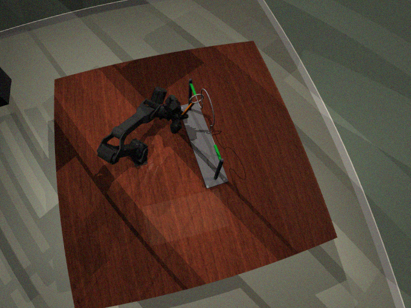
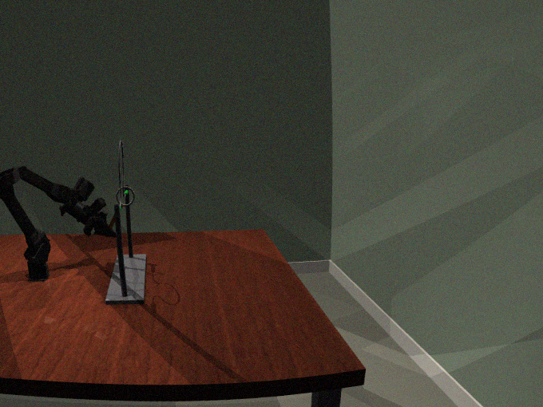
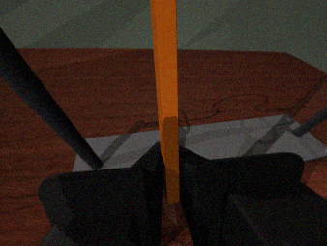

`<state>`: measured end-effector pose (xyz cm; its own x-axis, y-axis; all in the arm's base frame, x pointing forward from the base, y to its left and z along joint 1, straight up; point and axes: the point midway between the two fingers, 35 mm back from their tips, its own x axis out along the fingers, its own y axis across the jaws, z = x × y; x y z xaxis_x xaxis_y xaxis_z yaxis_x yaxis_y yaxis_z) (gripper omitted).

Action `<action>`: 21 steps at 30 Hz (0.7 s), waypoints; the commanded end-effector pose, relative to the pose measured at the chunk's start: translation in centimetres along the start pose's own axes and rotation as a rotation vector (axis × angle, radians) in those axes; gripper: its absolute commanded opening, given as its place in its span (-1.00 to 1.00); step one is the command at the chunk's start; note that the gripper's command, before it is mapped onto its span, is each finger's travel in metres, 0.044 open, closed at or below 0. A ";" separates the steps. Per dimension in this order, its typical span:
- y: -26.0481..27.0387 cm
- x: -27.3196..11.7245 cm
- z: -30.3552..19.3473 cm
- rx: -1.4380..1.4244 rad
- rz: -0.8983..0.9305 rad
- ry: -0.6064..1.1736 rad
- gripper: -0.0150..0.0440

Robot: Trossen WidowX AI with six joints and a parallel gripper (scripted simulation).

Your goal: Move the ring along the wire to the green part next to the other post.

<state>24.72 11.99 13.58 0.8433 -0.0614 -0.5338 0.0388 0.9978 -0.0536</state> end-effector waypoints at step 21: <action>2.5 -0.4 0.3 0.010 -0.001 -0.012 -1.00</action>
<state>24.58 14.09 13.60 0.8456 -0.0616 -0.5302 0.0400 0.9978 -0.0521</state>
